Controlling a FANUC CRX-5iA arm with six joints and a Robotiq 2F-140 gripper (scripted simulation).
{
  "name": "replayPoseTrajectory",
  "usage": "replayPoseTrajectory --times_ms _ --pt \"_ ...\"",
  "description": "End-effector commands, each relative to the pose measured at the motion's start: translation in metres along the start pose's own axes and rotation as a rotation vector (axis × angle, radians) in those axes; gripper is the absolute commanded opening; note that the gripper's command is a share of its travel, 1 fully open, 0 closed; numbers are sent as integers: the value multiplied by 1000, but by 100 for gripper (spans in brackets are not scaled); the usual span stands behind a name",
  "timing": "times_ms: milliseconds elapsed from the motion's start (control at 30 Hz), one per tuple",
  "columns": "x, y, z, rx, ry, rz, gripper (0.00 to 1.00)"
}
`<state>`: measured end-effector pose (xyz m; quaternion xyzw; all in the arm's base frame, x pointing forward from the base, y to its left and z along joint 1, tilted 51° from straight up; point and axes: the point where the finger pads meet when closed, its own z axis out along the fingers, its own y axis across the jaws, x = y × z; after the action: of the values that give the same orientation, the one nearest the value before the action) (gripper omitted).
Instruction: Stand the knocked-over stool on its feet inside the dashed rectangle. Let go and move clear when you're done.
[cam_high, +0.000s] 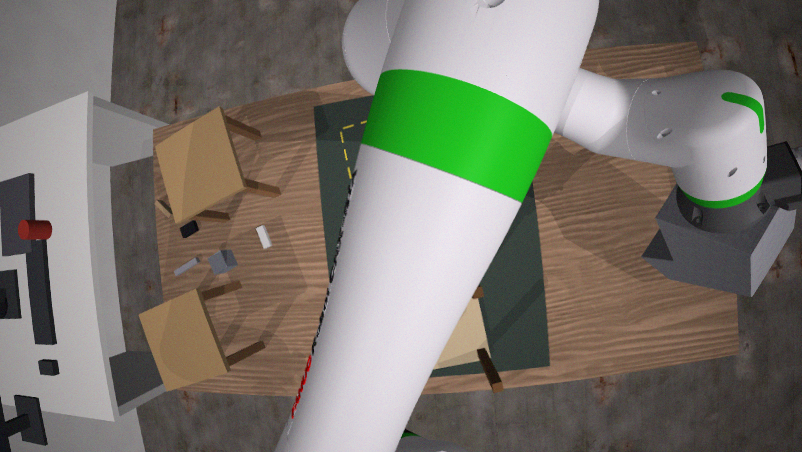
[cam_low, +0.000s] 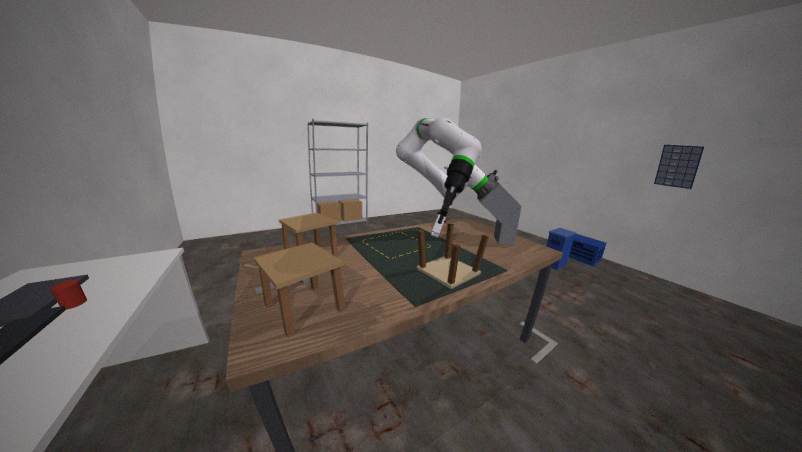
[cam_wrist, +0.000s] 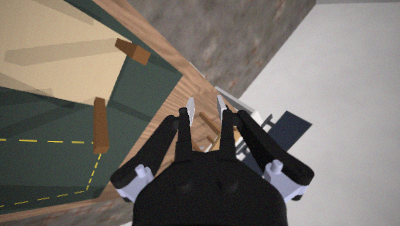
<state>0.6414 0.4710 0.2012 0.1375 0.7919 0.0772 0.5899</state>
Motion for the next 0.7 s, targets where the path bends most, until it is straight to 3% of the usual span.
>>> replayPoseTrajectory --times_ms 0,33,67,133,167,267,300,400,433,500,533,633,667 --pt "-5 58 18 -181 -29 -211 38" --pt "-5 58 18 -198 -32 -231 38" --pt "-3 92 18 -242 -52 -304 38" --pt "-3 92 18 -242 -52 -304 38" --pt "4 126 14 -332 -84 -439 38" --pt "4 129 14 -407 -103 -536 38" --pt "15 163 6 -446 -128 -610 38" --pt "15 163 6 -513 -147 -705 38" --pt "31 194 -5 -561 -178 -796 38" --pt "31 194 -5 -619 -198 -883 38" --pt "52 220 -18 -639 -220 -934 38" --pt "52 220 -18 -726 -254 -1069 38" --pt "52 220 -18 -726 -254 -1069 38"
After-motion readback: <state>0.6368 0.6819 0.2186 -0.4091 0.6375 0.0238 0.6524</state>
